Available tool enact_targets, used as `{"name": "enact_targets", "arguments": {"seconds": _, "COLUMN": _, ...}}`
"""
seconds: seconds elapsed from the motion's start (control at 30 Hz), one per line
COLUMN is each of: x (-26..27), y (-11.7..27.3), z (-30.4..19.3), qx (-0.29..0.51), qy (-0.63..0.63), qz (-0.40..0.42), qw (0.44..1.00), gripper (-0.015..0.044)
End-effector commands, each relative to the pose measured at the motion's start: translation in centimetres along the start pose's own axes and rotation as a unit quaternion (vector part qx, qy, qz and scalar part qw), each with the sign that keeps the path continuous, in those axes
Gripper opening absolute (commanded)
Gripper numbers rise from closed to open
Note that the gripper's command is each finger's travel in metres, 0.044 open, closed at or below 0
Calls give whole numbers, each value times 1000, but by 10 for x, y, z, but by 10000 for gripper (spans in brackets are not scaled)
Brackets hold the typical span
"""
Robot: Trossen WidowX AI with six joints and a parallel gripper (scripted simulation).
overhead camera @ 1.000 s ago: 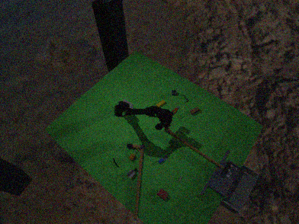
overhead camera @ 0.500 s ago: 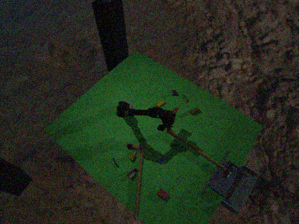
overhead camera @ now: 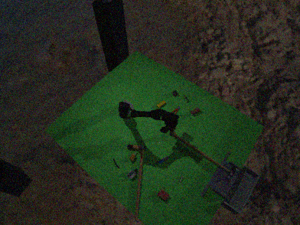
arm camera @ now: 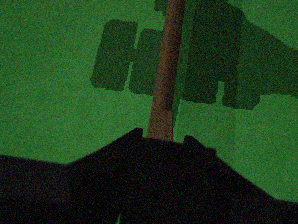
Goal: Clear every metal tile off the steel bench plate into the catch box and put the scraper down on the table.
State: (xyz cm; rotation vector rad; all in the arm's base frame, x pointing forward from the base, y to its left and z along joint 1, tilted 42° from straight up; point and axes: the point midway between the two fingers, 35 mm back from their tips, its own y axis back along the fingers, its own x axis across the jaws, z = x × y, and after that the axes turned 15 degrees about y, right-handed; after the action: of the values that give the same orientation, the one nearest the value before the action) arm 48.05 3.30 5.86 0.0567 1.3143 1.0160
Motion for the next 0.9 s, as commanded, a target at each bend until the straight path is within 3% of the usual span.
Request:
{"name": "enact_targets", "arguments": {"seconds": 0.0, "x": -4, "y": -2, "z": 12, "qx": -7, "qy": -3, "qz": 0, "qw": 1000, "gripper": 0}}
{"name": "enact_targets", "arguments": {"seconds": 0.87, "x": -13, "y": -25, "z": 41, "qx": -8, "qy": -3, "qz": -1, "qw": 1000, "gripper": 0}}
